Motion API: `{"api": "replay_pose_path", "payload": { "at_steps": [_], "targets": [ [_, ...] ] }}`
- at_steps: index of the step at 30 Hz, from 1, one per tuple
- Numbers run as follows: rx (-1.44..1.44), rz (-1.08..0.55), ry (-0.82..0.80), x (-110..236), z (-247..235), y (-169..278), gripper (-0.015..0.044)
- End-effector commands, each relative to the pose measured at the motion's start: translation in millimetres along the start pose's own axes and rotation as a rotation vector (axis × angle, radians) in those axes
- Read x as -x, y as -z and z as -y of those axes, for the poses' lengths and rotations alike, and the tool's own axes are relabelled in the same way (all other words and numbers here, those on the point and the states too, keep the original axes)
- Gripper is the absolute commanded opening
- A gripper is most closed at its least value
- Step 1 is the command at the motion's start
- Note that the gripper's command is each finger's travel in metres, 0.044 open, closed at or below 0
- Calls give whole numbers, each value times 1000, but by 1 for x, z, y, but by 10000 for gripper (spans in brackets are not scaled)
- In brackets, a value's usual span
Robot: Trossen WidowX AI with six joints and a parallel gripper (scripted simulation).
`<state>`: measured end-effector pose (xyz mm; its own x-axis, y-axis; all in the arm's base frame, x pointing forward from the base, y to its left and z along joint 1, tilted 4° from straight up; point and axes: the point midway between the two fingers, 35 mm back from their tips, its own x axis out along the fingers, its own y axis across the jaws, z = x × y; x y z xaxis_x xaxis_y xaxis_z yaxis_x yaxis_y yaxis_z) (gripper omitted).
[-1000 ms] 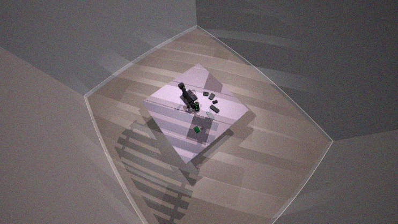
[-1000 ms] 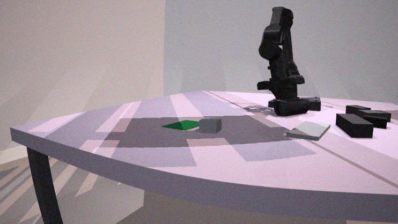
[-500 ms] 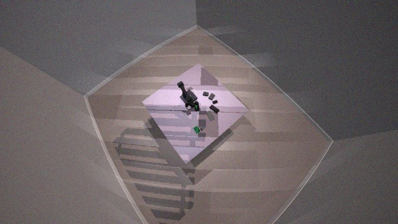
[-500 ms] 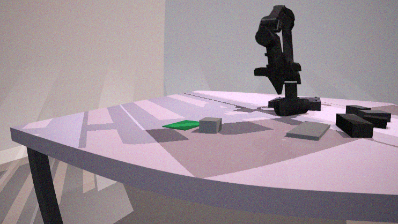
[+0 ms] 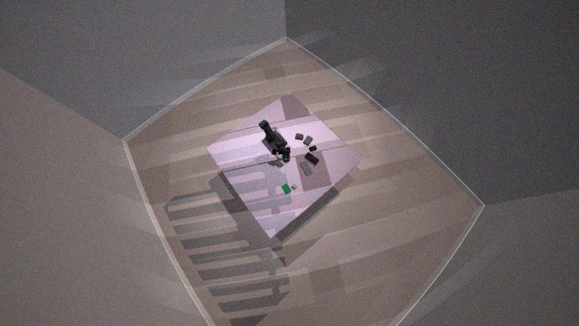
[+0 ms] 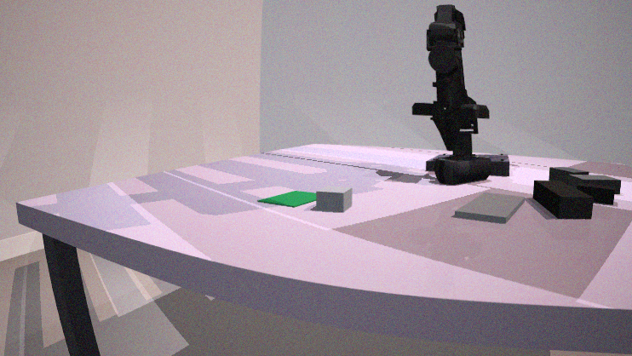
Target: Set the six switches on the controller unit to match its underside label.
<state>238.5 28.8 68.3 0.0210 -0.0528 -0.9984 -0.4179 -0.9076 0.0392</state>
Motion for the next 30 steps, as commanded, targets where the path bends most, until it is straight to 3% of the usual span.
{"api": "replay_pose_path", "payload": {
  "at_steps": [1, 8, 13, 26, 30],
  "targets": [
    [0, 0, 1, 1, 0, 0, 26],
    [0, 0, 0, 49, 1, 0, 210],
    [0, 0, 0, 50, 1, 0, 341],
    [0, 0, 0, 50, 1, 0, 0],
    [0, 0, 0, 50, 1, 0, 0]
  ]
}}
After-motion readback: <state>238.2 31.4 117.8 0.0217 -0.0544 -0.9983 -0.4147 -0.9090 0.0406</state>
